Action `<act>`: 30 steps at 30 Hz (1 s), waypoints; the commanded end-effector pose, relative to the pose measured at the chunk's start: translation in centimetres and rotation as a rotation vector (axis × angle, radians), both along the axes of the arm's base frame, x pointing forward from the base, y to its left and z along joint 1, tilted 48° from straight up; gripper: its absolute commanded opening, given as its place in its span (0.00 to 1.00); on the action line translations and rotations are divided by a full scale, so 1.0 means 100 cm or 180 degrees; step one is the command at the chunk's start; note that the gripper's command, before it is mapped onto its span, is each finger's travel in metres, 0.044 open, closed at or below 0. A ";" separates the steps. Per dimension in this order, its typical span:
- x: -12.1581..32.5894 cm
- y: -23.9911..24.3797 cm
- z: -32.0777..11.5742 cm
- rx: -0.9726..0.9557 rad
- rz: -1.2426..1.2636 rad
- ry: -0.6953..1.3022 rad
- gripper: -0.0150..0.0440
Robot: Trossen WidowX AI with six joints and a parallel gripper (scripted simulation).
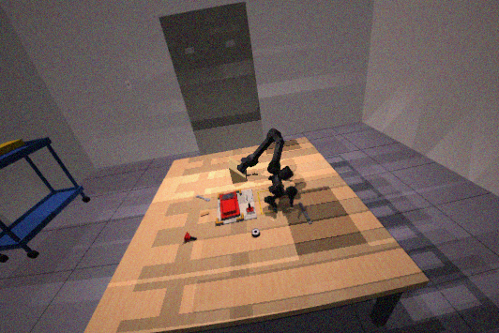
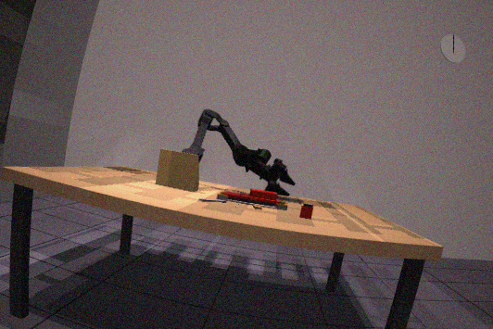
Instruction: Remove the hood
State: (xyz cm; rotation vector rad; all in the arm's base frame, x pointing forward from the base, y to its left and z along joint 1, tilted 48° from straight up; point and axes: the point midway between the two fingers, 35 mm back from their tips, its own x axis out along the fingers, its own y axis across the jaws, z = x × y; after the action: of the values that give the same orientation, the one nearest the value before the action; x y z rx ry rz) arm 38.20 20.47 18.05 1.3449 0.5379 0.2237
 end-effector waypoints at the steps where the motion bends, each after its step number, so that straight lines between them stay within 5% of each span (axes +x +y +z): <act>1: 0.021 -0.022 -0.028 -0.0654 0.0090 0.0182 1.00; 16: 0.042 -0.130 -0.138 -0.2444 0.1393 0.1178 1.00; 30: -0.005 -0.223 -0.184 -0.2233 0.3297 0.1299 1.00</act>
State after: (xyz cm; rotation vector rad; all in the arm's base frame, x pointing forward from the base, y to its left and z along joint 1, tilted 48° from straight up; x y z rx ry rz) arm 39.02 0.68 -0.09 0.3169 1.4329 0.3803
